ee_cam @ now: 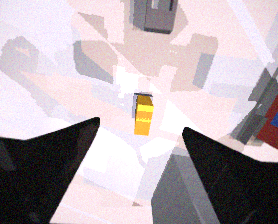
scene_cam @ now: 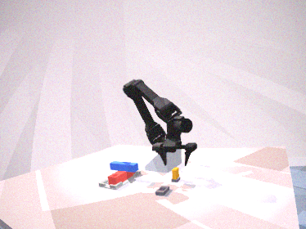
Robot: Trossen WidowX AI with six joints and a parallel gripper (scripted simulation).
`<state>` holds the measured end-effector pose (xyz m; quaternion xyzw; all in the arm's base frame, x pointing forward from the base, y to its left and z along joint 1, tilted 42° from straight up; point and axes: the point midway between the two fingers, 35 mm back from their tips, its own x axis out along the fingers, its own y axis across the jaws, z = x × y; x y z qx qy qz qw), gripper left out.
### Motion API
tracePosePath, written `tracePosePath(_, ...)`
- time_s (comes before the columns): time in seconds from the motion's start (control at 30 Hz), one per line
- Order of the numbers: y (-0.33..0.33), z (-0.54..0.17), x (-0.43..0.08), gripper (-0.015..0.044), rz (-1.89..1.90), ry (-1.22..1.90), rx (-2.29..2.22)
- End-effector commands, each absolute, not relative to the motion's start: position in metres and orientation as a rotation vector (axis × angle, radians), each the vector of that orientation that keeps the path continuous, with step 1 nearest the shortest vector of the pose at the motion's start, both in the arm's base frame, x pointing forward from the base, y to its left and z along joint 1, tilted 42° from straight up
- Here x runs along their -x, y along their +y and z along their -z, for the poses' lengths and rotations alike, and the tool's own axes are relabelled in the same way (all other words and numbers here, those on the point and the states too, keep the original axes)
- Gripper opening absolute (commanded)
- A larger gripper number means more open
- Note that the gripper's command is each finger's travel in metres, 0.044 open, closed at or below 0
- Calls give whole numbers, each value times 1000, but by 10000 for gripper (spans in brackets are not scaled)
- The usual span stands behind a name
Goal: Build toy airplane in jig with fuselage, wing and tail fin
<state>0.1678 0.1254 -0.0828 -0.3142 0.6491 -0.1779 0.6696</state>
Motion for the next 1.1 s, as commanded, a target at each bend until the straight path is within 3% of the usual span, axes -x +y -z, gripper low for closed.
tracePosePath(0.0, 119, 88, -168, 440, 402, 1466, 718)
tracePosePath(0.97, 89, 120, -171, 440, 404, 1465, 720)
tracePosePath(1.07, 89, 120, -171, 361, 404, 1465, 720)
